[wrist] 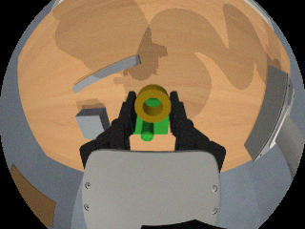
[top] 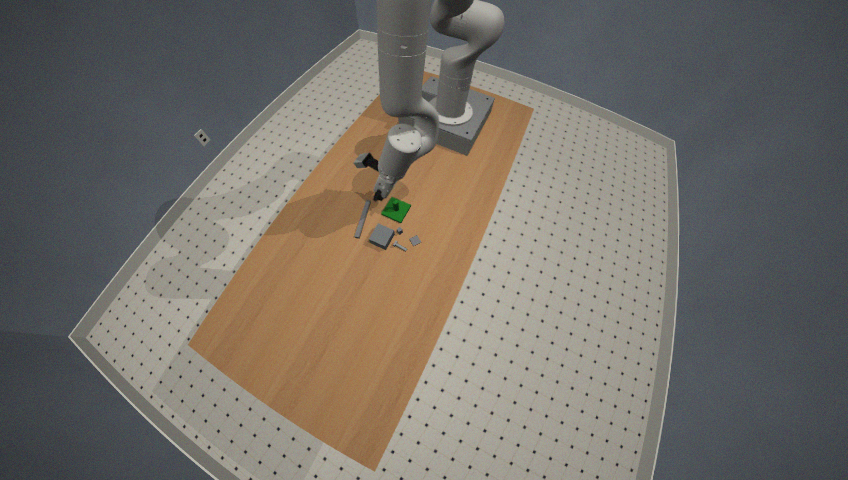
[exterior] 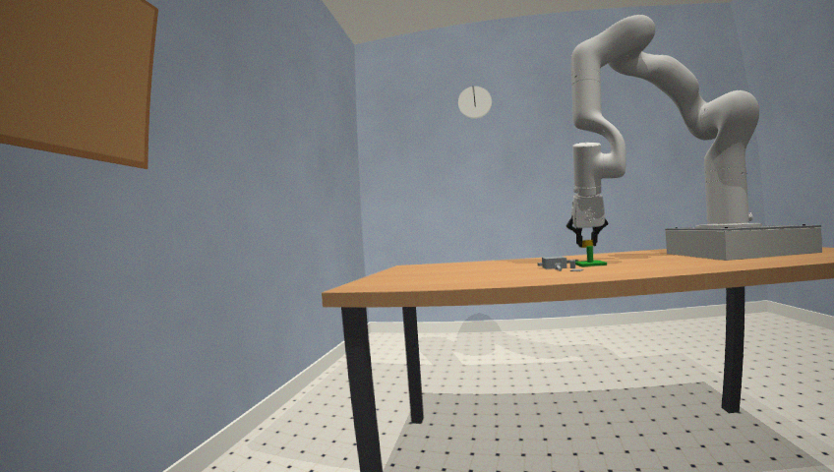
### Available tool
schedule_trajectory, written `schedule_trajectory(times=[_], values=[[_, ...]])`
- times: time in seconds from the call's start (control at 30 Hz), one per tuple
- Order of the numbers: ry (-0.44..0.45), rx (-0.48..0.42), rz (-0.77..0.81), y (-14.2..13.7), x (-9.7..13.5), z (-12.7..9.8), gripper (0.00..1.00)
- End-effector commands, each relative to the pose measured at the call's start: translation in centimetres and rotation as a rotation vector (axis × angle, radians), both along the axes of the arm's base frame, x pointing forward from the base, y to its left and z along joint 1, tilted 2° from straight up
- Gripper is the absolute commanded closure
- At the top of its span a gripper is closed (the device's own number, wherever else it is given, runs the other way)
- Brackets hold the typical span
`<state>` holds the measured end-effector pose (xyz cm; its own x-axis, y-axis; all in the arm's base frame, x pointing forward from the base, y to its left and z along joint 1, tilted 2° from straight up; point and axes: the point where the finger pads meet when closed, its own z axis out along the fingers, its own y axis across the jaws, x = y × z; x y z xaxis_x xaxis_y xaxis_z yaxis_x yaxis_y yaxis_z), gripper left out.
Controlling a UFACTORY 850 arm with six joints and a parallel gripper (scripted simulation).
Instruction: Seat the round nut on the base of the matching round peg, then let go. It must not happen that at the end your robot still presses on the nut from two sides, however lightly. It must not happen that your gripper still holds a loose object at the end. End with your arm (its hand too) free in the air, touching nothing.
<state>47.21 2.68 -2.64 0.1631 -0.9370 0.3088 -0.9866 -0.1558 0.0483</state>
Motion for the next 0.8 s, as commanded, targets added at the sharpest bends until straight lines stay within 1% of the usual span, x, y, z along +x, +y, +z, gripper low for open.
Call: schedule_trajectory(times=[0.0,0.77], values=[[-0.005,-0.003,0.001,0.02,0.14,0.06,1.00],[-0.017,-0.011,0.003,0.05,0.36,0.08,1.00]])
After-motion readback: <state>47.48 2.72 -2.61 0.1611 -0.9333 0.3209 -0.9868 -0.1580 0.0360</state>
